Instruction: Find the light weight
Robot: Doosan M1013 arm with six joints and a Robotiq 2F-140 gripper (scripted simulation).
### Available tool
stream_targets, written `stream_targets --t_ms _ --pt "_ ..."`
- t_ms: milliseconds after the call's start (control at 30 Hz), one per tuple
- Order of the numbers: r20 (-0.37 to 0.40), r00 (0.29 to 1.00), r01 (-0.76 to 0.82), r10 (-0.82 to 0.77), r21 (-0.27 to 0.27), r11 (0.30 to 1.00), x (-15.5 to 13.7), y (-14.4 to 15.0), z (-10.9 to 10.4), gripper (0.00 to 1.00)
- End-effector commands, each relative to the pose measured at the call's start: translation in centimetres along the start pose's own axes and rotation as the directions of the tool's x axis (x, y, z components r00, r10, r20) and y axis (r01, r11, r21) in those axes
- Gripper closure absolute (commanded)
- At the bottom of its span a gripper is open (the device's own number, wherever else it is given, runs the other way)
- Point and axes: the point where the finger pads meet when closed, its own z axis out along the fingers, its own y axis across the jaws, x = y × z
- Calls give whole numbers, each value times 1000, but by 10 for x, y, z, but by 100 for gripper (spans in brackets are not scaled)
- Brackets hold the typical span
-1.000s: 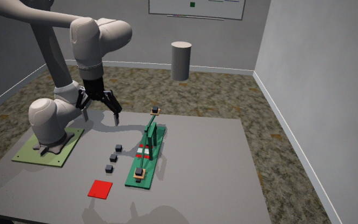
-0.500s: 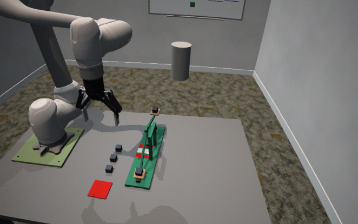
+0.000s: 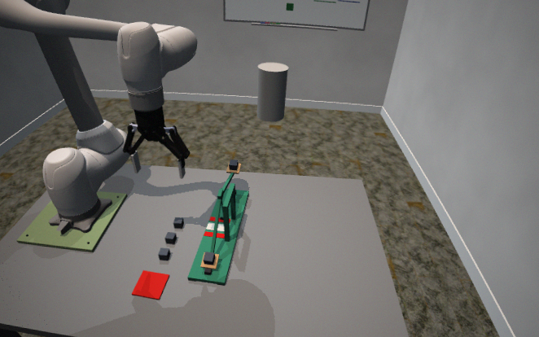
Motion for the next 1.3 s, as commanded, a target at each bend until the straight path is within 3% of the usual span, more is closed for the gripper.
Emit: stream_targets --t_ms 0,400,467,800,967,1267 --pt "-2 1000 -1 1 0 1000 -29 -1 0 0" --pt "-2 1000 -1 1 0 1000 -150 -1 0 0" --pt "-2 1000 -1 1 0 1000 -150 -1 0 0" --pt "-2 1000 -1 1 0 1000 -245 -1 0 0" --pt "-2 1000 -1 1 0 1000 -270 -1 0 0" --pt "-2 1000 -1 1 0 1000 -278 -1 0 0"
